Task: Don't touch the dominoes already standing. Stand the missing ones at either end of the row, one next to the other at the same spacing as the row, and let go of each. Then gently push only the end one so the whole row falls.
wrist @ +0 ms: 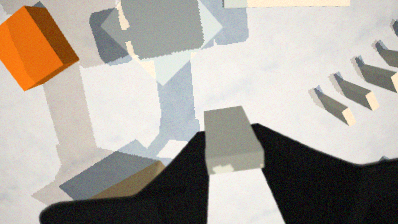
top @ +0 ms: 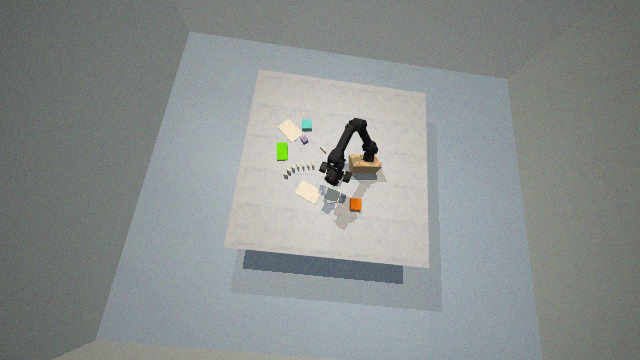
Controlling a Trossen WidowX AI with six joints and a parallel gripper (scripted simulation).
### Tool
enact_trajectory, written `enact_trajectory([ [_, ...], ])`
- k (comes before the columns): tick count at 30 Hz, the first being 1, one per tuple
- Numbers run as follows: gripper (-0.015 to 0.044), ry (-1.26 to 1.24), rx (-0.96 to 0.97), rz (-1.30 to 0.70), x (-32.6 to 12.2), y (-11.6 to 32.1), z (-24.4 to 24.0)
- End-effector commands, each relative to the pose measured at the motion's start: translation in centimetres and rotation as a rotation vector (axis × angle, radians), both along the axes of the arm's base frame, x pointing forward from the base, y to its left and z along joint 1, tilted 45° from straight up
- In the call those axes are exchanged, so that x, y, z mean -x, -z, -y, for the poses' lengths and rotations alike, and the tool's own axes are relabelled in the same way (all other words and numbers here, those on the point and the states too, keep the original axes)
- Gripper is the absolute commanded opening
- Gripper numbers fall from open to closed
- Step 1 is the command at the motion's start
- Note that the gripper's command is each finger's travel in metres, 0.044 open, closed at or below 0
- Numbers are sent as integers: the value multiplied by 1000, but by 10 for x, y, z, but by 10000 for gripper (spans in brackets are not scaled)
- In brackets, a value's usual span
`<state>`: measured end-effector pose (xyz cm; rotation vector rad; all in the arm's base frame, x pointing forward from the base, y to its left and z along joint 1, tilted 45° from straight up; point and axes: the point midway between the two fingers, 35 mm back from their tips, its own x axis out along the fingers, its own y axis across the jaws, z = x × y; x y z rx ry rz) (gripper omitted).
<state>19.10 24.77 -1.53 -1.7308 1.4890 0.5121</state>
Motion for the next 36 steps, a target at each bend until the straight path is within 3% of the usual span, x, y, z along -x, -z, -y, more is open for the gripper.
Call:
enact_trajectory([
  [1, 107, 121, -26, 86, -17, -12, 7],
  [9, 107, 740, -209, 654, -103, -89, 64],
  [16, 107, 753, -213, 666, -106, -88, 67],
  [36, 107, 752, -215, 668, -132, -16, 132],
])
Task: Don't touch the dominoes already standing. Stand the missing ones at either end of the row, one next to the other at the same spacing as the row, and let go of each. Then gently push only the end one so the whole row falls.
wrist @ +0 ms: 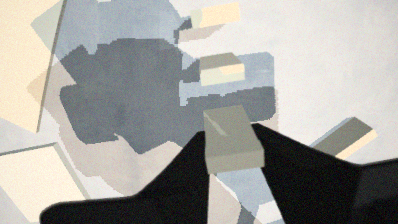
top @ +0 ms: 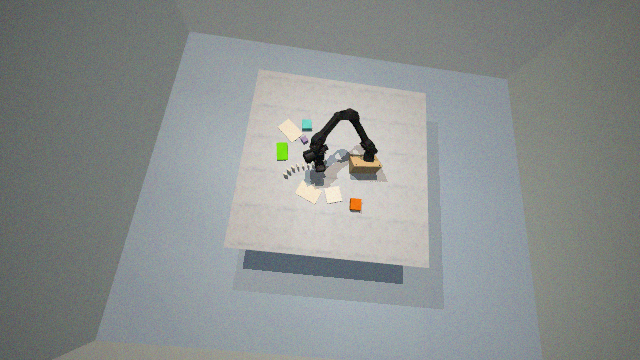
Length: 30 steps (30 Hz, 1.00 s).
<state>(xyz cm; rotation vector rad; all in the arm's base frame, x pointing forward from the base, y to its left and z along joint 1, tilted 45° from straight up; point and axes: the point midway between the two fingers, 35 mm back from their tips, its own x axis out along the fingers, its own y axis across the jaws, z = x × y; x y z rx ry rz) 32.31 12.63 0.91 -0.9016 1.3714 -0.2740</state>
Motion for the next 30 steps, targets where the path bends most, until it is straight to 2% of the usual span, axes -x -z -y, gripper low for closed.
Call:
enact_trajectory([
  [1, 107, -5, 13, -6, -1, 11, 14],
  [6, 107, -4, 17, -5, -2, 25, 30],
  [17, 107, -4, 17, -5, -2, 25, 31],
  [30, 440, -4, 17, -5, -2, 25, 31],
])
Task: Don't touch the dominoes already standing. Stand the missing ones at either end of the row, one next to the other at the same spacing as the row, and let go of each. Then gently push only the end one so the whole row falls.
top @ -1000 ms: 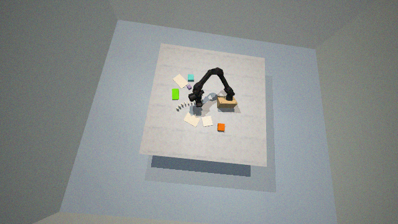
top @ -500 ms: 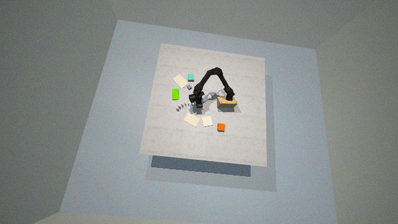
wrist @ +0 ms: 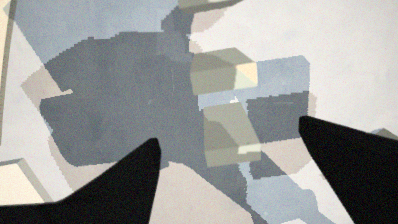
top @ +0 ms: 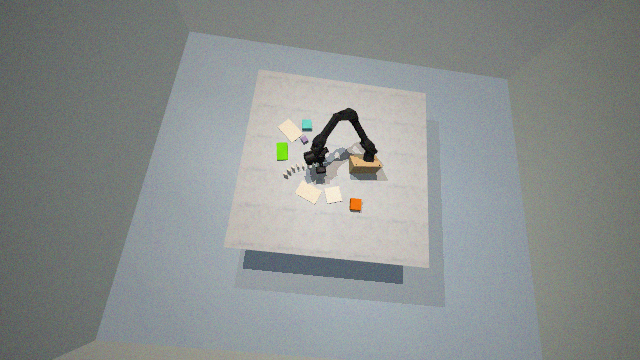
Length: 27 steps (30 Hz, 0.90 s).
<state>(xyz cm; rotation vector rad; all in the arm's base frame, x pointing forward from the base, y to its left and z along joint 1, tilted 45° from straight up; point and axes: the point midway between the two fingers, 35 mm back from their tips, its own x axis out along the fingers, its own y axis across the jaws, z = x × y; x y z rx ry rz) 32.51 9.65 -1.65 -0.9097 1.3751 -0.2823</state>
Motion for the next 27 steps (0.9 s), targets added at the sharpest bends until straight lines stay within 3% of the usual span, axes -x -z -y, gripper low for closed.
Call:
enact_trajectory([
  [1, 440, -6, 7, -2, 0, 0, 1],
  [4, 440, -6, 4, -2, 0, -7, -7],
  [12, 440, 0, -5, -4, 28, -89, -84],
  [16, 440, 0, -5, -4, 29, -91, -86],
  [18, 440, 56, -25, 47, 25, -94, -75],
  [25, 440, 628, -194, 583, 11, -121, 44],
  [27, 440, 685, -207, 639, 12, -123, 56],
])
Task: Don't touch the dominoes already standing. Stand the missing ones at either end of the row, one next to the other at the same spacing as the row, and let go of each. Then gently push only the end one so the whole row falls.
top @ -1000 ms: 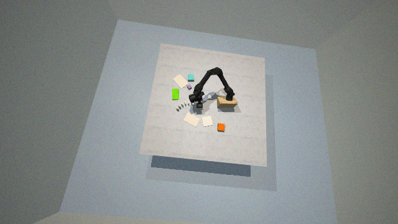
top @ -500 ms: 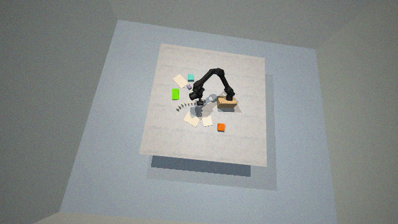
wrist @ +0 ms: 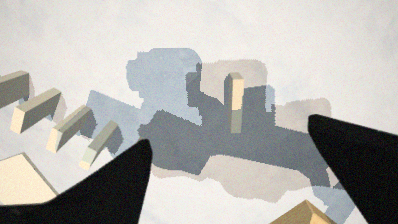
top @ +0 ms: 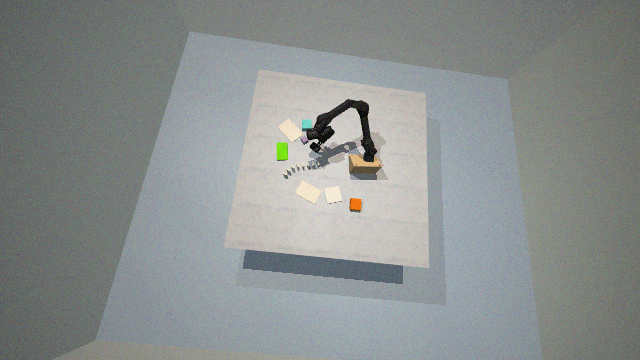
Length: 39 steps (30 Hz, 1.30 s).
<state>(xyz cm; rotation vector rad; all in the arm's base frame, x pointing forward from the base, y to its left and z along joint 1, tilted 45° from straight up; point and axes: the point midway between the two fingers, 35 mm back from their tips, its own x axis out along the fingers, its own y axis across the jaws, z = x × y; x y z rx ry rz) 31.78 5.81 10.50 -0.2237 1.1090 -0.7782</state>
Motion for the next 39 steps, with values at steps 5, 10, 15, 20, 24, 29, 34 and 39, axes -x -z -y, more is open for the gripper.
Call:
enact_trajectory([
  [5, 440, 96, -22, 100, 4, -1, 19],
  [10, 440, 96, -23, 101, -7, 28, 45],
  [15, 440, 96, -19, 102, -11, 42, 63],
  [20, 440, 96, -19, 102, -12, 44, 66],
  [24, 440, 96, -18, 103, -14, 49, 71],
  [29, 440, 96, -18, 103, -14, 52, 74],
  [34, 414, 96, -18, 103, -14, 52, 74],
  [39, 282, 96, -18, 103, -14, 52, 74],
])
